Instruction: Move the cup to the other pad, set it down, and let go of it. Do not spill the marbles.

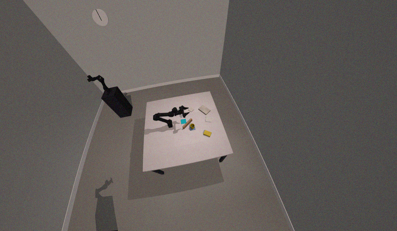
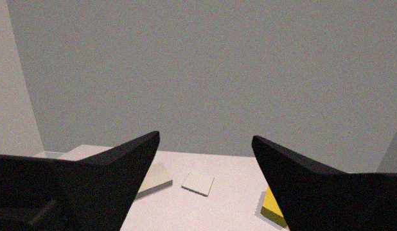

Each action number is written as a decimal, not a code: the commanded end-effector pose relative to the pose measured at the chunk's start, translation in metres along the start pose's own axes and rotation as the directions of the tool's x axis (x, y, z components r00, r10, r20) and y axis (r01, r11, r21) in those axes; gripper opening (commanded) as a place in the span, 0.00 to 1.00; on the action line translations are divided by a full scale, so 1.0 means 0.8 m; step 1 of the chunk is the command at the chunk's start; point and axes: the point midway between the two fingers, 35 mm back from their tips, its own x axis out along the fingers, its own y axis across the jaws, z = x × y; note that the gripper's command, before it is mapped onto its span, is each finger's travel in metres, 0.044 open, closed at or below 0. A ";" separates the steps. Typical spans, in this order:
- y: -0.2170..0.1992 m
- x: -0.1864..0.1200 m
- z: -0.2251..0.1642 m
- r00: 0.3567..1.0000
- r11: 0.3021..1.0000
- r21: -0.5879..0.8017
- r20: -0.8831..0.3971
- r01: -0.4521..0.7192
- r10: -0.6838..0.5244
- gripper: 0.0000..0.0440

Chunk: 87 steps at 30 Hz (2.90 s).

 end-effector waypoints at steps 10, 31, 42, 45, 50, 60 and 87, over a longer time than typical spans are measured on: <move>-0.002 0.009 -0.011 0.995 0.999 0.029 -0.097 0.031 -0.028 0.31; 0.018 0.039 -0.042 0.928 0.989 0.137 -0.373 0.046 0.008 0.25; 0.027 0.049 -0.063 0.850 0.981 0.174 -0.526 0.085 0.020 0.24; 0.028 0.051 -0.069 0.824 0.979 0.178 -0.566 0.097 0.021 0.24; 0.030 0.053 -0.079 0.776 0.977 0.176 -0.631 0.118 0.020 0.25; 0.030 0.053 -0.100 0.665 0.977 0.147 -0.747 0.151 0.010 0.27; -0.001 0.041 -0.155 0.309 0.990 -0.008 -0.950 0.139 -0.051 0.30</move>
